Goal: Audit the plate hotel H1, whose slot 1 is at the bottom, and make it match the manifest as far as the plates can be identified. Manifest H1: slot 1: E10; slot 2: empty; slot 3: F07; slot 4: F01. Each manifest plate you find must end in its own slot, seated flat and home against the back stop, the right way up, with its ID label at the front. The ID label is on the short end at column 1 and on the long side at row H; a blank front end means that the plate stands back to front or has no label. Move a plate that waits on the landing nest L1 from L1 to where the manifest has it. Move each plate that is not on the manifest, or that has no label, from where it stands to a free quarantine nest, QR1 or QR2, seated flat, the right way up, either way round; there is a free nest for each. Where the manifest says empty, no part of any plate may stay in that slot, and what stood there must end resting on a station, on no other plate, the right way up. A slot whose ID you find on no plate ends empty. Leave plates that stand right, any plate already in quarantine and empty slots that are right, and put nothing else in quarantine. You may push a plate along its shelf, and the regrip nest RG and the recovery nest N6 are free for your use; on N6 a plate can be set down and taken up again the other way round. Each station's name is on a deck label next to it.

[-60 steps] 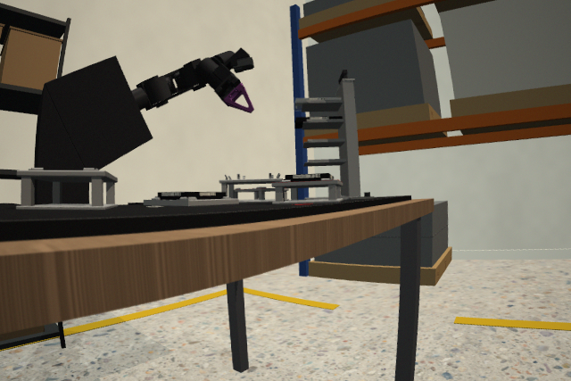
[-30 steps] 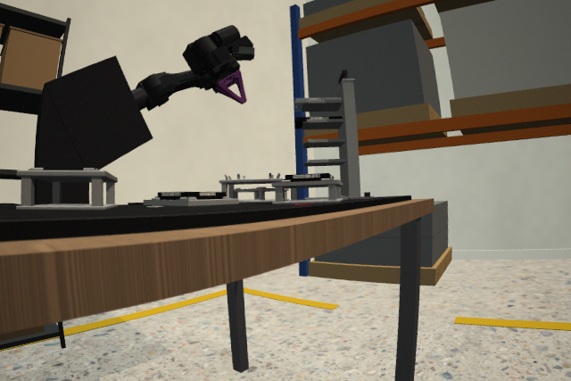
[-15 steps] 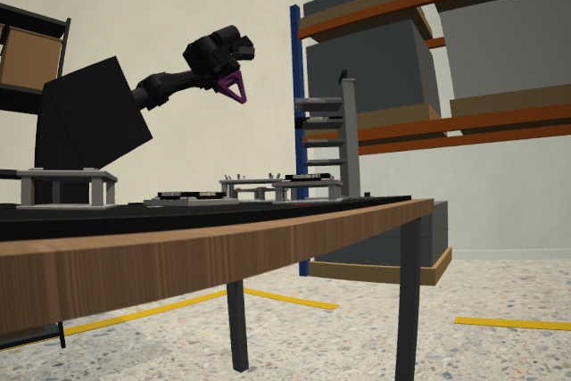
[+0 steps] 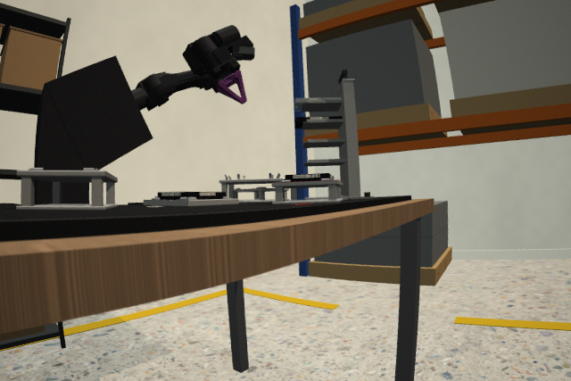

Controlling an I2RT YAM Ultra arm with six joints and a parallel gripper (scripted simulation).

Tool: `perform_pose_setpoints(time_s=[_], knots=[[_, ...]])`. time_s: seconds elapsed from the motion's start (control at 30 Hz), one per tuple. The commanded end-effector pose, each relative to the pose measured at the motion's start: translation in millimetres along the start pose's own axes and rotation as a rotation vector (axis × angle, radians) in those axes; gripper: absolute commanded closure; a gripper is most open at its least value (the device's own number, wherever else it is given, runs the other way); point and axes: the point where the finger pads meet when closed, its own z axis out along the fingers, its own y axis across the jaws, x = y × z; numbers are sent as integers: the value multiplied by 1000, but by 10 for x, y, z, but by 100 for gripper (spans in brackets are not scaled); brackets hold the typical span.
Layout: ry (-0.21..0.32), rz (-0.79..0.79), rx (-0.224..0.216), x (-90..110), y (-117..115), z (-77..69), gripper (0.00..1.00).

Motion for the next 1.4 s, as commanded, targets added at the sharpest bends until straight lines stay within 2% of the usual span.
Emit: perform_pose_setpoints(time_s=[0.0,1.37], knots=[[129,-233,-88,114,-154,-76,100],[146,-224,-87,115,-151,-62,100]])
